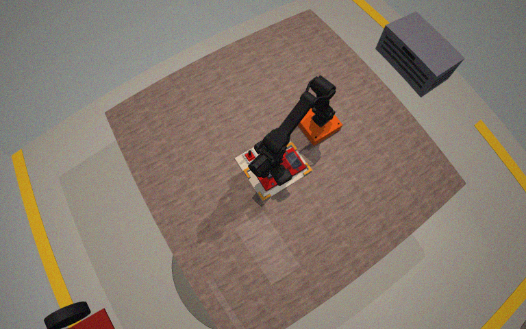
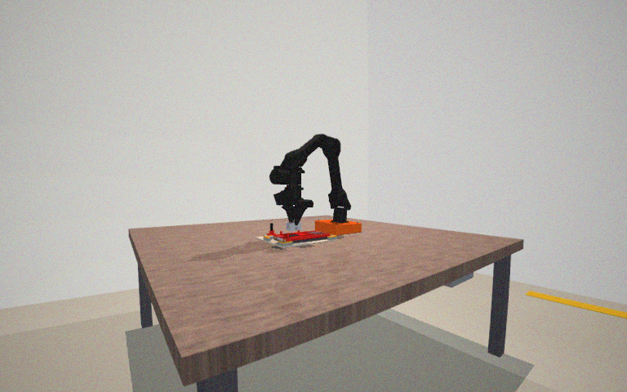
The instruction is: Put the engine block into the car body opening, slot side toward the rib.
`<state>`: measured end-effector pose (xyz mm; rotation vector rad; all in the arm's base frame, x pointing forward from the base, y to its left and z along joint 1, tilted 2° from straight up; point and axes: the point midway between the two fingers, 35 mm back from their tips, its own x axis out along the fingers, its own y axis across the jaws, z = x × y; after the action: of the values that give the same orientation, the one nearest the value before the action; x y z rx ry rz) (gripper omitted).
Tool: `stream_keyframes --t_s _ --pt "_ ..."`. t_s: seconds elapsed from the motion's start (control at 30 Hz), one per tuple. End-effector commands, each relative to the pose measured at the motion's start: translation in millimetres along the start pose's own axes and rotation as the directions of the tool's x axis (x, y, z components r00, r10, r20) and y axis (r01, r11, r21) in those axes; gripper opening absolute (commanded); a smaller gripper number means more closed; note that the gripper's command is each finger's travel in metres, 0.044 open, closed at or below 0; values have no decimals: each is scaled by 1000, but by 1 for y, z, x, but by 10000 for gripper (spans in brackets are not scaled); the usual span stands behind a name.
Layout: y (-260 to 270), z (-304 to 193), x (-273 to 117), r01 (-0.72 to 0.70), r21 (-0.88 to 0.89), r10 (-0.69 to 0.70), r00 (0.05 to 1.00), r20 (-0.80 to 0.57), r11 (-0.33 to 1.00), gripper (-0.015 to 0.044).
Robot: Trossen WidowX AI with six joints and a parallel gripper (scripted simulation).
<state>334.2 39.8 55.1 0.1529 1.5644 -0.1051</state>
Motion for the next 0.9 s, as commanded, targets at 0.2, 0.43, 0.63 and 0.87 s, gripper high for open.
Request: stream_keyframes --t_s 0.2,0.43,0.63,0.87 --pt "0 -1 1 -2 40 2 1000 -2 999 159" --pt "0 -1 2 -2 85 2 1000 -2 996 159" --pt "0 -1 4 -2 -3 2 1000 -2 1000 159" --pt "0 -1 5 -2 -5 2 1000 -2 1000 159"
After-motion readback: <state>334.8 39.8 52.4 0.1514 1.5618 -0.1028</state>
